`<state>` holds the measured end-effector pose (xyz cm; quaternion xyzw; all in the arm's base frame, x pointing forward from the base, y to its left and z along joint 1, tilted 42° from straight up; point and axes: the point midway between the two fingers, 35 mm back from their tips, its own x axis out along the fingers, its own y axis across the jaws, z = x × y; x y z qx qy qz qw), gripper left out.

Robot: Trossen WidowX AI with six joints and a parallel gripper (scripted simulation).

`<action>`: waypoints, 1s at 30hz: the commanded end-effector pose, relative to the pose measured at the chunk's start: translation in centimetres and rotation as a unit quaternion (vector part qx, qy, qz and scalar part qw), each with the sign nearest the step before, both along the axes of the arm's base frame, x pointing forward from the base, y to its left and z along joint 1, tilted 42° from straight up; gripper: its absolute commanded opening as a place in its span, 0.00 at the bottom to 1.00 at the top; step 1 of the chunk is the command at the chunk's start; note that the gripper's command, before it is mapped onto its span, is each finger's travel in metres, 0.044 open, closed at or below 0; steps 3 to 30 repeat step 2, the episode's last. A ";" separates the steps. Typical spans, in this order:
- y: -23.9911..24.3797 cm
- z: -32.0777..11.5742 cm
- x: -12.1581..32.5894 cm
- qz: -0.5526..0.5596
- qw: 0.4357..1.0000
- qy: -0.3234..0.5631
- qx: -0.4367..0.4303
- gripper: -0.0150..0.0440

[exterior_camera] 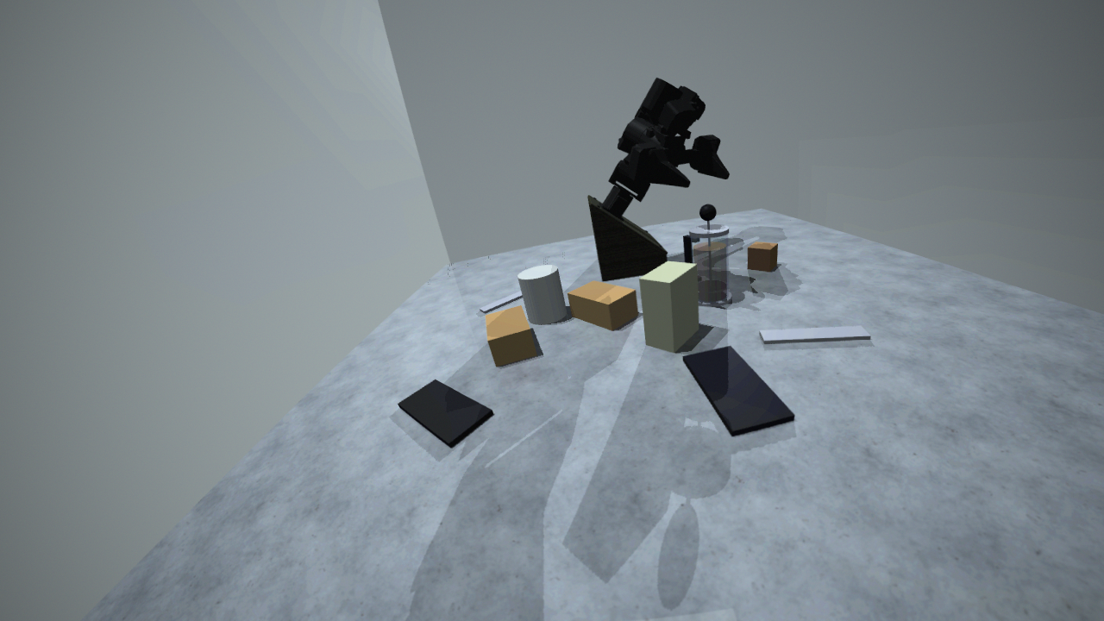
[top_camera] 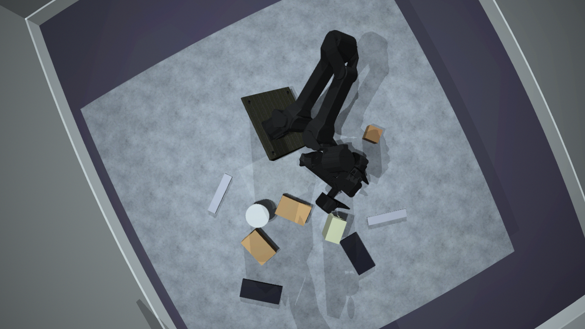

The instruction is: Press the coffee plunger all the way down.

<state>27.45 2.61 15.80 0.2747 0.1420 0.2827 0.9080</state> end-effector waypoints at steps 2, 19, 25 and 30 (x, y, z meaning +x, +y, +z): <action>-1.1 2.2 -2.1 0.009 1.000 -0.005 0.002 1.00; -1.1 2.2 -2.1 0.009 1.000 -0.005 0.002 1.00; -1.1 2.2 -2.1 0.009 1.000 -0.005 0.002 1.00; -1.1 2.2 -2.1 0.009 1.000 -0.005 0.002 1.00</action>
